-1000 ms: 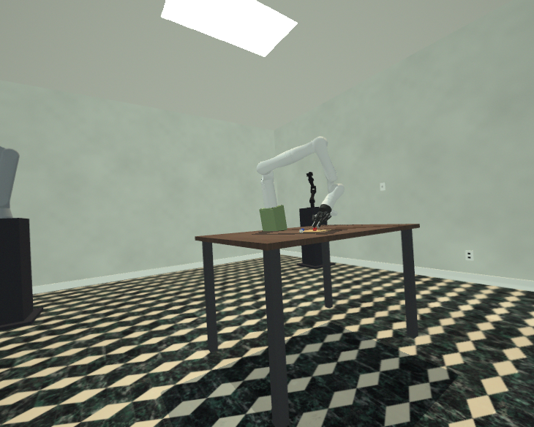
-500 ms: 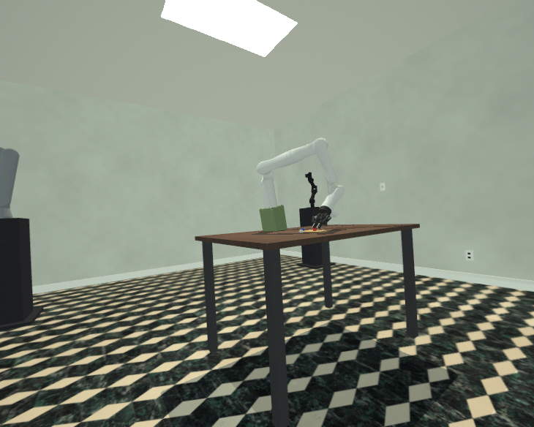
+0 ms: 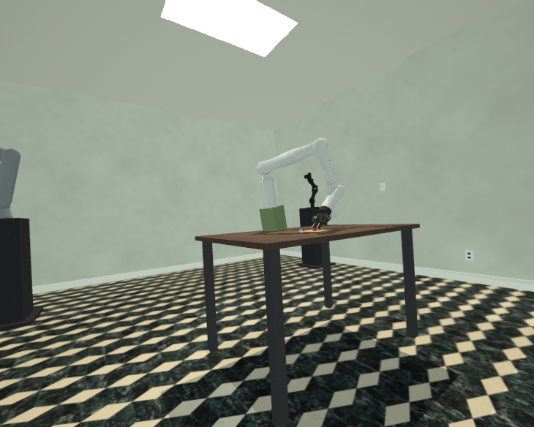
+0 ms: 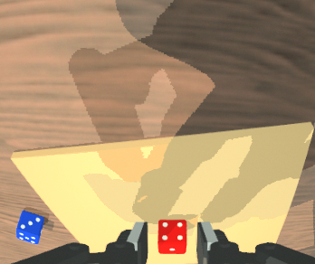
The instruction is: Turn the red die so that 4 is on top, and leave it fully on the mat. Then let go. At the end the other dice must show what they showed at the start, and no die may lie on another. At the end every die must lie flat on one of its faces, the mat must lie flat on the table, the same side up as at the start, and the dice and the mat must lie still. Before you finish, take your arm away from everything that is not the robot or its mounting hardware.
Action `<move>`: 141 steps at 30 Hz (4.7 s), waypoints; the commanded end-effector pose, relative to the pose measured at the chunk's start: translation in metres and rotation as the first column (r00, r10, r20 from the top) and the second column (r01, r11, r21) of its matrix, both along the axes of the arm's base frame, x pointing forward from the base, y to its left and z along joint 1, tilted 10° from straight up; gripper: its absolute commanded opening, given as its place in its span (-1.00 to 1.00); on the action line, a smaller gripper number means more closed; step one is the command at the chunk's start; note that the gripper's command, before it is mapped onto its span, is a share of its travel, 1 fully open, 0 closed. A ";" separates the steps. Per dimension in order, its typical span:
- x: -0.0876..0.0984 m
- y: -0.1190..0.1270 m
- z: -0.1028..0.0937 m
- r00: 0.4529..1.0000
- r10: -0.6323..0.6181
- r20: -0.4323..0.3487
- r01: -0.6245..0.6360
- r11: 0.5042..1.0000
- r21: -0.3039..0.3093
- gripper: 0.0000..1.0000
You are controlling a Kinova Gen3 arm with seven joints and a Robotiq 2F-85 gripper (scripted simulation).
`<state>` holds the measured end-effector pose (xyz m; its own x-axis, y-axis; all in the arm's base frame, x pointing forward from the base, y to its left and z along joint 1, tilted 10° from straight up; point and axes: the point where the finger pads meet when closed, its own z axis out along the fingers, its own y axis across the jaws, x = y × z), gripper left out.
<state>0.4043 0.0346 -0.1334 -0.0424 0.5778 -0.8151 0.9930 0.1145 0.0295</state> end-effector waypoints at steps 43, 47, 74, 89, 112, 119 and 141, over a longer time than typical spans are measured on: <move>0.001 0.000 0.001 1.000 0.000 0.001 0.000 1.000 0.001 -0.78; 0.001 0.000 0.001 1.000 0.000 0.001 0.000 1.000 0.001 -0.78; -0.001 0.007 0.039 1.000 0.000 0.001 0.000 1.000 0.001 -0.78; -0.003 0.012 0.070 1.000 0.000 0.001 0.000 1.000 0.001 -0.78; -0.002 0.010 0.069 1.000 0.003 -0.014 -0.001 0.993 0.114 -0.78; -0.002 0.010 0.071 1.000 0.010 -0.025 -0.003 0.973 0.231 -0.78; -0.002 0.006 0.072 0.999 0.018 -0.047 0.001 0.923 0.384 -0.78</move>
